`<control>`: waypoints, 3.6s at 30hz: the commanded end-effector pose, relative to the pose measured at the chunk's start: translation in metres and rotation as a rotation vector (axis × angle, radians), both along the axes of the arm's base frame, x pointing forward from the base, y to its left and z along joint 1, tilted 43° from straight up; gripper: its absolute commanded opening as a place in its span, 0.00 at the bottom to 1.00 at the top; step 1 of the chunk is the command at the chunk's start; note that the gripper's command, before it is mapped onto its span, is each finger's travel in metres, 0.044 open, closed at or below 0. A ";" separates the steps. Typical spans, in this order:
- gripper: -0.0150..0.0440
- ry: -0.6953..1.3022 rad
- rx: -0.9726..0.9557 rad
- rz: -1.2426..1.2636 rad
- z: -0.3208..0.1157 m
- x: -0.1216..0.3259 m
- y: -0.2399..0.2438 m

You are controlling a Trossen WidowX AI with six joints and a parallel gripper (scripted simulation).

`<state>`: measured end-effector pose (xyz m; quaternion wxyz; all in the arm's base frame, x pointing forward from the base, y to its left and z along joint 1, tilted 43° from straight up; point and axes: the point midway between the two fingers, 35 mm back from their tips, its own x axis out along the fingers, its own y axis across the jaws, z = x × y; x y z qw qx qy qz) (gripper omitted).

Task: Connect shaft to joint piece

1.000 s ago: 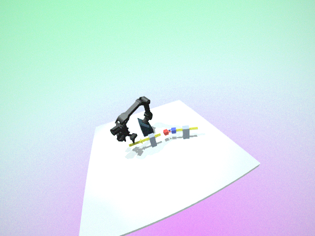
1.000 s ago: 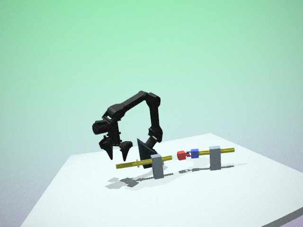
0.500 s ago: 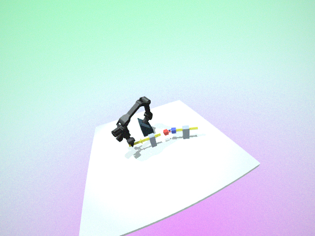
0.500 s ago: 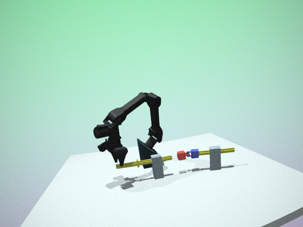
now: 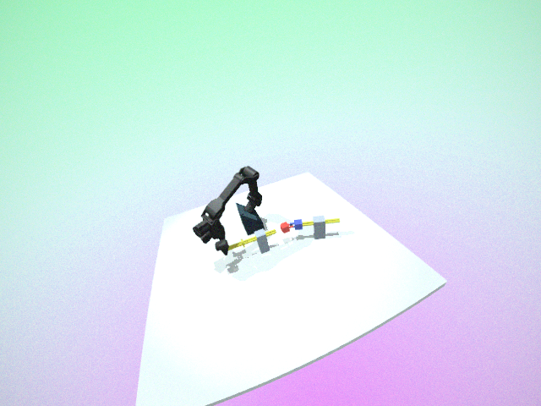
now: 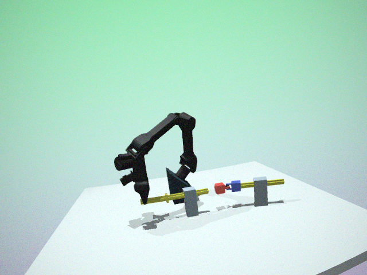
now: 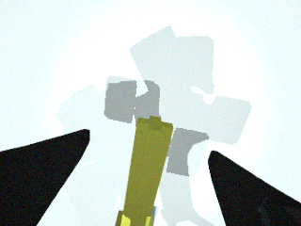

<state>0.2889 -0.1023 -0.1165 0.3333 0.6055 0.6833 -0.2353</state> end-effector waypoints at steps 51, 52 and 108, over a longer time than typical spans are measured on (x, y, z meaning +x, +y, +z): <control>0.37 0.008 0.007 -0.014 -0.022 -0.002 0.023; 0.37 0.008 0.007 -0.014 -0.022 -0.002 0.023; 0.37 0.029 0.002 0.005 -0.022 -0.002 0.023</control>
